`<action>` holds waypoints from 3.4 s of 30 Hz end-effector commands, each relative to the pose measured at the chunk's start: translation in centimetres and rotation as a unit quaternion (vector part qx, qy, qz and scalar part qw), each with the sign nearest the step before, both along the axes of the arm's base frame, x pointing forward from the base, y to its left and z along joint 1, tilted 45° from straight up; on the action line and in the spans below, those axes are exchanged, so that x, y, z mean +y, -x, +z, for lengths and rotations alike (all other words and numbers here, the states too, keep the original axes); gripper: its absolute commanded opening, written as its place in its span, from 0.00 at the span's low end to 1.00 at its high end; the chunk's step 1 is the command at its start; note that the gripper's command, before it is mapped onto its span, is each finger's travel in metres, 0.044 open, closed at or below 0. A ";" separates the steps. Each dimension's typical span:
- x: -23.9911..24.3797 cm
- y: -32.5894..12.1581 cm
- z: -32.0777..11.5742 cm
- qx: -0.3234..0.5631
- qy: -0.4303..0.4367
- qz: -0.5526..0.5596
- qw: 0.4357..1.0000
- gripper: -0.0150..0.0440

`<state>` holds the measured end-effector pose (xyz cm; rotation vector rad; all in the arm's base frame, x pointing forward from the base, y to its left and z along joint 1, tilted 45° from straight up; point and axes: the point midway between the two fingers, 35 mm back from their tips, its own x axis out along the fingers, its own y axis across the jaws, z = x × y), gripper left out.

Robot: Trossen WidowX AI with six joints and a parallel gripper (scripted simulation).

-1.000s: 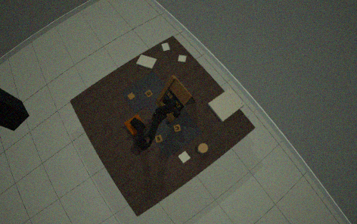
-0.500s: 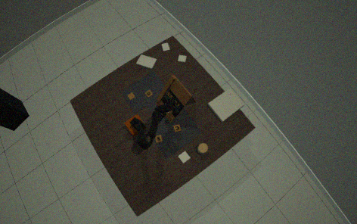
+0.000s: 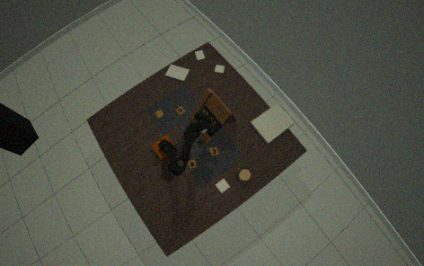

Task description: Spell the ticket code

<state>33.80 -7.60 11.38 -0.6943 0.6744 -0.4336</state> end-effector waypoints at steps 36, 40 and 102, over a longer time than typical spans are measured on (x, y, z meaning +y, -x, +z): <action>1.5 -0.3 -1.5 0.001 -0.001 0.000 1.000 0.48; 1.5 -0.3 -1.5 0.001 -0.001 -0.001 1.000 0.65; 4.2 2.8 0.4 0.002 -0.002 -0.002 1.000 0.75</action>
